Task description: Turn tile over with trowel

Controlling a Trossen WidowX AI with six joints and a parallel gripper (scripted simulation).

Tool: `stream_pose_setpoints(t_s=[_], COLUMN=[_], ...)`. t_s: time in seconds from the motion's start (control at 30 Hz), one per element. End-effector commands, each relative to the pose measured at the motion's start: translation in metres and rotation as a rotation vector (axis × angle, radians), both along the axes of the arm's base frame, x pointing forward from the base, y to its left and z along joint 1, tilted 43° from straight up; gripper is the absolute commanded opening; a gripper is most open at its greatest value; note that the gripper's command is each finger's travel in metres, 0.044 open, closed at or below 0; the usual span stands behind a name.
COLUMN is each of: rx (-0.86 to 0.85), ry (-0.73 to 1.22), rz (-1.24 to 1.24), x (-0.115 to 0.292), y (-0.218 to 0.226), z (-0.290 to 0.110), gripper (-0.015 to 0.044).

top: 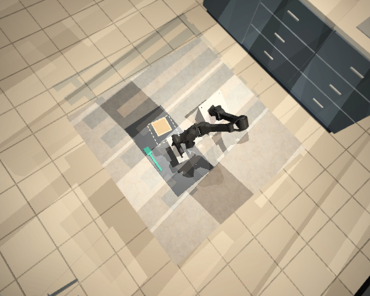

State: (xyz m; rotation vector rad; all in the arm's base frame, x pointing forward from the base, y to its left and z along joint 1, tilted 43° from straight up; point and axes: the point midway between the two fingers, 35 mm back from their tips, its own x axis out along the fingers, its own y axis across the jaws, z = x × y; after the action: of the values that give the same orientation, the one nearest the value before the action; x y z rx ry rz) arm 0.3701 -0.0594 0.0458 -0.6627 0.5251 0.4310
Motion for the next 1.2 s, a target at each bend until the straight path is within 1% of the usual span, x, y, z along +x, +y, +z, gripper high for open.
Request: stream_pose_setpoints(t_s=[0.0, 0.8, 1.17], rx=[-0.005, -0.006, -0.035], ry=[-0.007, -0.007, 0.033], rz=[-0.013, -0.013, -0.003], x=[0.002, 0.002, 0.014], y=[-0.003, -0.004, -0.048], z=[0.003, 0.003, -0.028], gripper=[0.0, 0.0, 0.0])
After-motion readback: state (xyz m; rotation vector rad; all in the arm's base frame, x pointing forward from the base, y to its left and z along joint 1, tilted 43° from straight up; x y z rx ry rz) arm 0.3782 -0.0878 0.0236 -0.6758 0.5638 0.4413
